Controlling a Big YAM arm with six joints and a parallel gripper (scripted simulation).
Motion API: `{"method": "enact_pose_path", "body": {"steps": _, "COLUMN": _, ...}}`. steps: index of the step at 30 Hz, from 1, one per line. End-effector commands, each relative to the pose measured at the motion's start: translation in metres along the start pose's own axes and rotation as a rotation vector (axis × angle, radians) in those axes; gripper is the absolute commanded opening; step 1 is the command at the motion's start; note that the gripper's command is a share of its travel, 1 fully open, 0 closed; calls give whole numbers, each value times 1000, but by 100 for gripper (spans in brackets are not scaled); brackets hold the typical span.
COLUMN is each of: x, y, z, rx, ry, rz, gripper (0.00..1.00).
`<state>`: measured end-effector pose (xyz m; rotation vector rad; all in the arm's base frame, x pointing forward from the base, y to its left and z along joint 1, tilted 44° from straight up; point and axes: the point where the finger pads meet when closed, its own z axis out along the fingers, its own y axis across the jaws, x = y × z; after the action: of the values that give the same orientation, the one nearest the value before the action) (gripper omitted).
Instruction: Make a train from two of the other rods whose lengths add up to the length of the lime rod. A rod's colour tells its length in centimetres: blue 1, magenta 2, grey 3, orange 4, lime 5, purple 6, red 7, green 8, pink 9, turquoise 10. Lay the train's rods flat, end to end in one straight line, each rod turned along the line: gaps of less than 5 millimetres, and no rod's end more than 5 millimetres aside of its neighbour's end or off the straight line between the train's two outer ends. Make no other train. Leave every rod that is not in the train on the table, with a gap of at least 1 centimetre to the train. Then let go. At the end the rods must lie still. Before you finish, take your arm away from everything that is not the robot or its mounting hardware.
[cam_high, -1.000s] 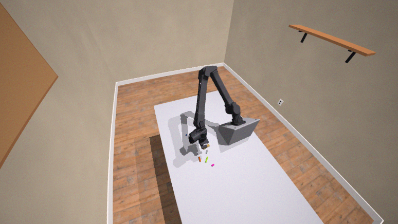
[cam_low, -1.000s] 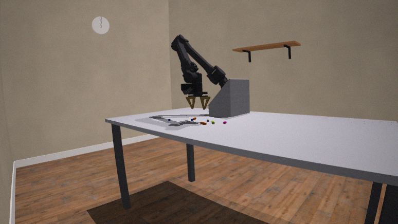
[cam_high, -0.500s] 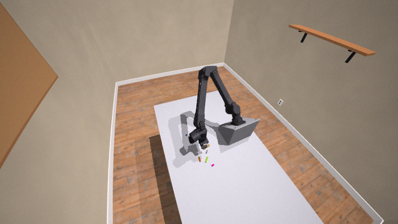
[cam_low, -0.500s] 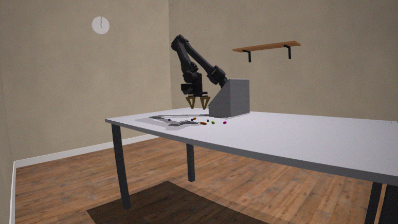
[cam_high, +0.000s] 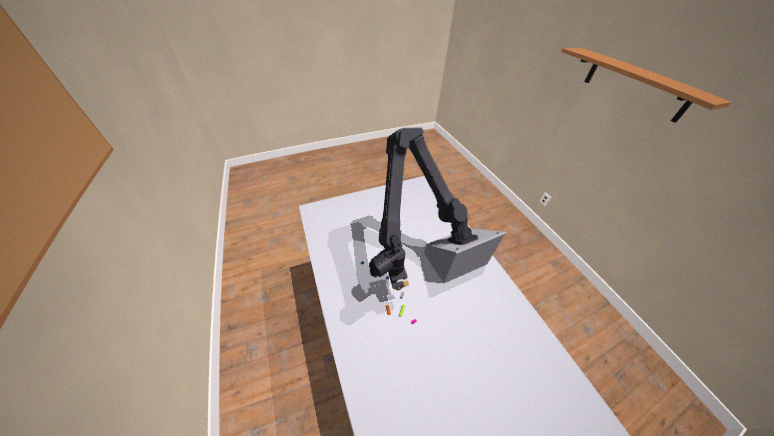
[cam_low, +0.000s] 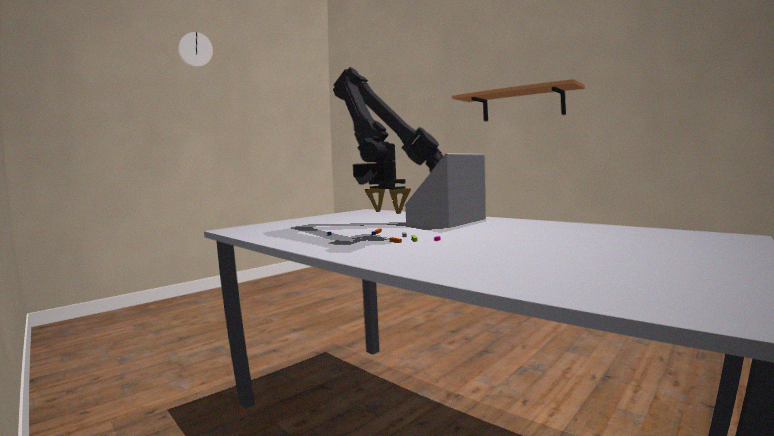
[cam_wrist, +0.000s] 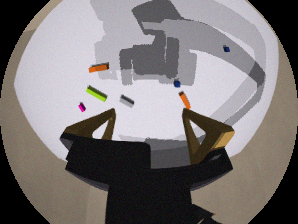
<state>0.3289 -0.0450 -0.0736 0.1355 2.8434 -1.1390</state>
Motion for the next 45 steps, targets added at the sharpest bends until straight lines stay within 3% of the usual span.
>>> {"method": "enact_pose_path", "body": {"steps": 1, "x": -5, "y": 5, "z": -11, "rx": -11, "ry": -42, "rz": 164, "gripper": 100}}
{"method": "enact_pose_path", "body": {"steps": 4, "x": -4, "y": 4, "z": -11, "rx": -8, "ry": -36, "rz": 158, "gripper": 100}}
{"method": "enact_pose_path", "body": {"steps": 5, "x": 0, "y": 4, "z": -10, "rx": -11, "ry": -38, "rz": 244, "gripper": 100}}
{"method": "enact_pose_path", "body": {"steps": 6, "x": 3, "y": 4, "z": -9, "rx": -5, "ry": -29, "rz": 233, "gripper": 100}}
{"method": "enact_pose_path", "body": {"steps": 8, "x": -11, "y": 6, "z": -13, "rx": -12, "ry": -41, "rz": 247, "gripper": 100}}
{"method": "enact_pose_path", "body": {"steps": 10, "x": -8, "y": 6, "z": -12, "rx": -10, "ry": -37, "rz": 243, "gripper": 100}}
{"method": "enact_pose_path", "body": {"steps": 11, "x": 2, "y": 3, "z": -11, "rx": -17, "ry": -44, "rz": 336, "gripper": 100}}
{"method": "enact_pose_path", "body": {"steps": 13, "x": 8, "y": 2, "z": -9, "rx": -4, "ry": -24, "rz": 315, "gripper": 100}}
{"method": "enact_pose_path", "body": {"steps": 14, "x": 7, "y": 2, "z": -11, "rx": -17, "ry": -41, "rz": 417, "gripper": 100}}
{"method": "enact_pose_path", "body": {"steps": 21, "x": -2, "y": 5, "z": -11, "rx": -14, "ry": -39, "rz": 414, "gripper": 100}}
{"method": "enact_pose_path", "body": {"steps": 22, "x": 11, "y": 1, "z": -10, "rx": -18, "ry": -41, "rz": 494, "gripper": 100}}
{"method": "enact_pose_path", "body": {"steps": 27, "x": 22, "y": 1, "z": -6, "rx": -7, "ry": -25, "rz": 593, "gripper": 100}}
{"method": "enact_pose_path", "body": {"steps": 29, "x": 7, "y": 4, "z": -10, "rx": -20, "ry": -39, "rz": 610, "gripper": 100}}
{"method": "enact_pose_path", "body": {"steps": 31, "x": 21, "y": 0, "z": -9, "rx": -18, "ry": -34, "rz": 664, "gripper": 100}}
{"method": "enact_pose_path", "body": {"steps": 45, "x": 17, "y": 2, "z": -8, "rx": -15, "ry": -30, "rz": 671, "gripper": 100}}
